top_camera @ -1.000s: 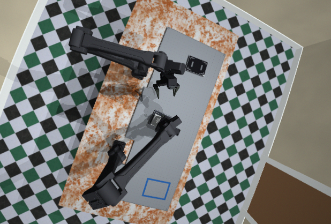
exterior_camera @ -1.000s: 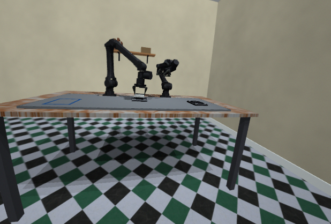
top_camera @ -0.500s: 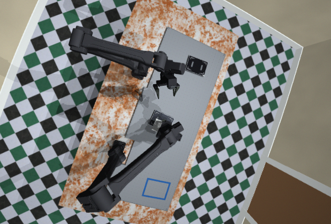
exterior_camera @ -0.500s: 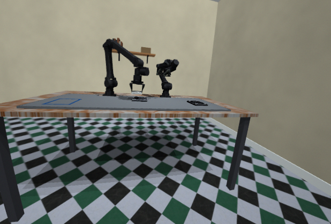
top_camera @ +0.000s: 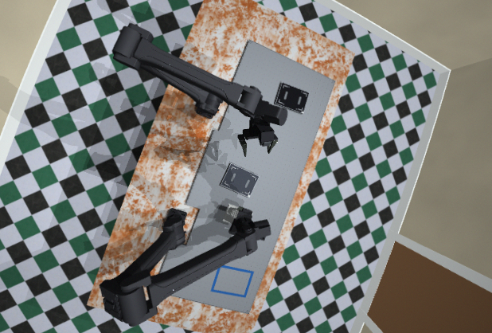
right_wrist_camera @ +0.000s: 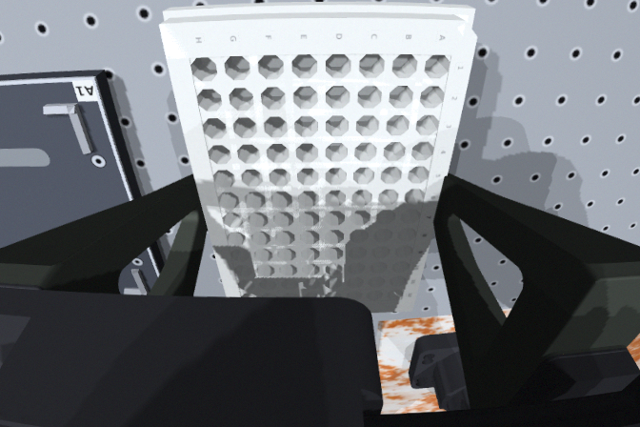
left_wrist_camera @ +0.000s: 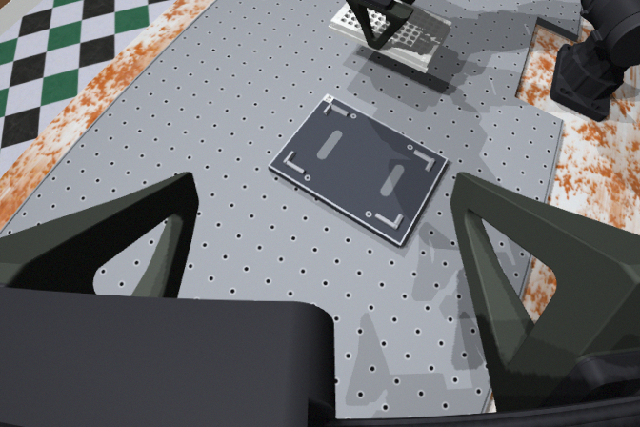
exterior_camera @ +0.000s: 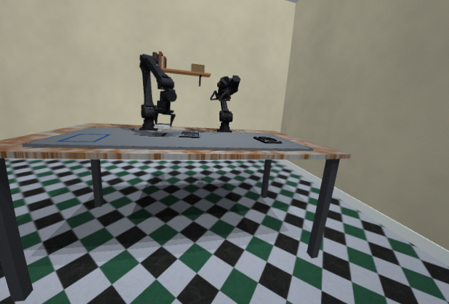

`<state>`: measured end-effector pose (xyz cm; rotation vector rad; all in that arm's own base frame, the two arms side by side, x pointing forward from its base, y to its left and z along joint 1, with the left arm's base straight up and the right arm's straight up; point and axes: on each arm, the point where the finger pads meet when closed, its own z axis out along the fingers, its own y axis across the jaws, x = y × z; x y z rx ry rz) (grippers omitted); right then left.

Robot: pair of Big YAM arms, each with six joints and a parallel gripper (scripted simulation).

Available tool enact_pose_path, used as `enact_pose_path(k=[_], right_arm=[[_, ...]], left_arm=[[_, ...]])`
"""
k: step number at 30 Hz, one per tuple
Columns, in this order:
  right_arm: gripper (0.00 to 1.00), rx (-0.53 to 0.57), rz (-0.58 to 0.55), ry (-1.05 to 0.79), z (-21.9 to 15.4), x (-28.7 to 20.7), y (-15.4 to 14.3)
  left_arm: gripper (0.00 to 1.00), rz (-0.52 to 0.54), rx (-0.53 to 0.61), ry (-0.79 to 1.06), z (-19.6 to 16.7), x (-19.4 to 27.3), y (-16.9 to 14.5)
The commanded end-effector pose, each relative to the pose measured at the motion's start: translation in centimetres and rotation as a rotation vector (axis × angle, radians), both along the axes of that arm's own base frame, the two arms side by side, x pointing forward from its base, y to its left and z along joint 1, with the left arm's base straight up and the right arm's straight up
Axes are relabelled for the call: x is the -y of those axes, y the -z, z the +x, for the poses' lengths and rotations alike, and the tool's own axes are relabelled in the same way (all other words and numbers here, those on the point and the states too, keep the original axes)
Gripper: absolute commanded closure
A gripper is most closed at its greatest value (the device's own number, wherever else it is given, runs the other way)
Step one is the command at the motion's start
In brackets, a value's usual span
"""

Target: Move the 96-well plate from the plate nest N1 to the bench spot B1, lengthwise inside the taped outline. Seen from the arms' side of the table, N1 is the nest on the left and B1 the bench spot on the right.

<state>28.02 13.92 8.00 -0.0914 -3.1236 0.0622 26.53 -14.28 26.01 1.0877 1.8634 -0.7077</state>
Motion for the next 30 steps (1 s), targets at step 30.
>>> enact_pose_path(k=[30], right_arm=[[0.21, 0.039, 0.01, -0.14, 10.6, 29.8, -0.9]], left_arm=[[0.0, -0.142, 0.205, -0.025, 11.8, 35.1, -1.4]])
